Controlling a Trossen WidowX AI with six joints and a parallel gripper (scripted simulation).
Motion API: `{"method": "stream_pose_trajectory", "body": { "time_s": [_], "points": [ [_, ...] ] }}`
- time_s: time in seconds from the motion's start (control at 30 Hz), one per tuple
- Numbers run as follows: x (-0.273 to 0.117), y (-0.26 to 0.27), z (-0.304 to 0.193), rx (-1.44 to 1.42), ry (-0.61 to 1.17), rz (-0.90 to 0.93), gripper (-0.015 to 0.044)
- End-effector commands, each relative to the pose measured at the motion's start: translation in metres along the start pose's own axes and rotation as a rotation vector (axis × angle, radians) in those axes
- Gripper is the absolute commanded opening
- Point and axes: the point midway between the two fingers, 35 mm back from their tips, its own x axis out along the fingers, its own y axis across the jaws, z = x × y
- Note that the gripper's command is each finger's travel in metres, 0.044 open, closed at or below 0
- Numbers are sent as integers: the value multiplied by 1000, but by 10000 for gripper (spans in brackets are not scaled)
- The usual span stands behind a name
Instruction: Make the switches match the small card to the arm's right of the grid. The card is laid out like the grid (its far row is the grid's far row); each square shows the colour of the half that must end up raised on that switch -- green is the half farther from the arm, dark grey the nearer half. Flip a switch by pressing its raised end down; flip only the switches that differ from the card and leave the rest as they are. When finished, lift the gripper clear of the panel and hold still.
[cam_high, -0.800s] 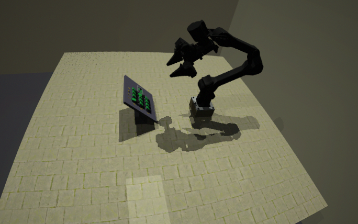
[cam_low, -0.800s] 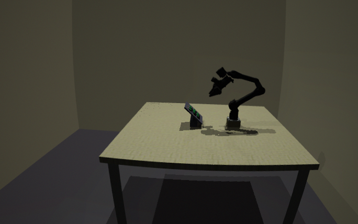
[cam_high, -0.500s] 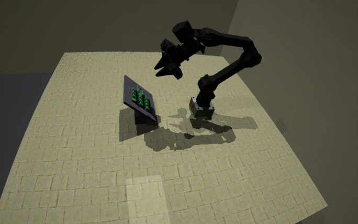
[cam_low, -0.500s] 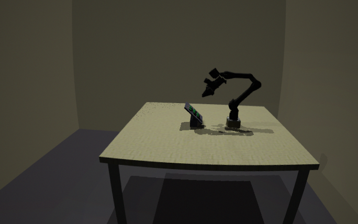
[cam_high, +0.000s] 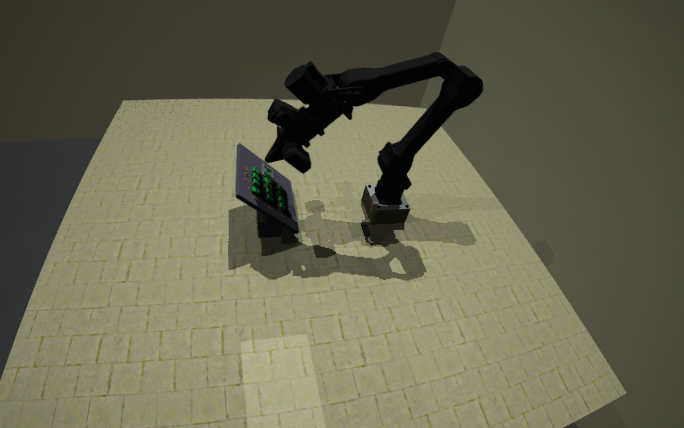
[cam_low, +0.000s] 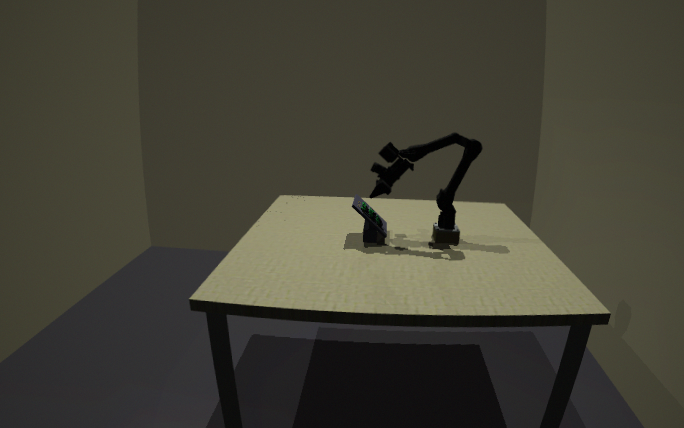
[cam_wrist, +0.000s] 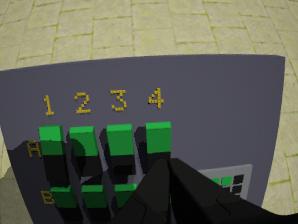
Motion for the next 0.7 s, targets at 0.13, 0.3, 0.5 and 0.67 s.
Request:
{"method": "stream_pose_trajectory", "body": {
  "time_s": [0.13, 0.3, 0.5, 0.67],
  "points": [
    [15, 0, -2, 6, 8, 2, 0],
    [18, 0, -2, 6, 8, 2, 0],
    [26, 0, -2, 6, 8, 2, 0],
    [32, 0, -2, 6, 7, 2, 0]
  ]
}}
